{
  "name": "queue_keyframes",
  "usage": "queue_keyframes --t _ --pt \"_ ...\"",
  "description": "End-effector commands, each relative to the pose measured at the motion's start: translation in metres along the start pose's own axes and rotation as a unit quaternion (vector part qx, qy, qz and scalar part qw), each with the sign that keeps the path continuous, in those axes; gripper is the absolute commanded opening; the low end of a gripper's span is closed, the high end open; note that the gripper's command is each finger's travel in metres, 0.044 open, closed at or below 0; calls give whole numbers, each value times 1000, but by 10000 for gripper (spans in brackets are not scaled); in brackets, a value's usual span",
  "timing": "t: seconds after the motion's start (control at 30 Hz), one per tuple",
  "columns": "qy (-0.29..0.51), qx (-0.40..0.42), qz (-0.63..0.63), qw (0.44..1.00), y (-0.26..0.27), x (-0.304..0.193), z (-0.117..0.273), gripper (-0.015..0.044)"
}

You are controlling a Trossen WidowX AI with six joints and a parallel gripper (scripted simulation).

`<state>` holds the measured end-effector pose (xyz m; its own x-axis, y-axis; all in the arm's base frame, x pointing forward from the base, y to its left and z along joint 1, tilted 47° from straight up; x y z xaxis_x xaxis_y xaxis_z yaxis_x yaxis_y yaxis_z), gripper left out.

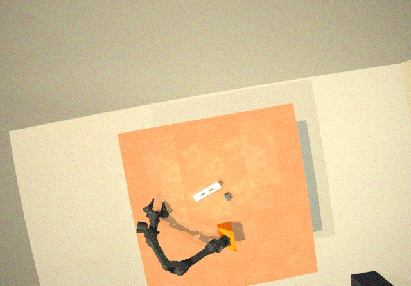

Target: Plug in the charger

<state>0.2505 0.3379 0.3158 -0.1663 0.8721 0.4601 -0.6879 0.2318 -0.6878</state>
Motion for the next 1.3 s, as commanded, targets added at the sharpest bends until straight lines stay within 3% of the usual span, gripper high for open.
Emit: queue_keyframes --t 0.0,1.27 --pt "23 18 -7 1000 2 -16 -17 440" --pt "182 134 -147 963 -18 -198 -95 440"
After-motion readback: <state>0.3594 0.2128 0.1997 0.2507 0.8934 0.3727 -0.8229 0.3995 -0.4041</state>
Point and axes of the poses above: the point midway between the two fingers, 35 mm back from their tips, its own z axis back along the fingers, its own y axis across the jaws, x = y × z, the point moved 3 cm from there along z, back along the fingers, and after that the axes turned 14 degrees about -z, right-handed, at the moved point
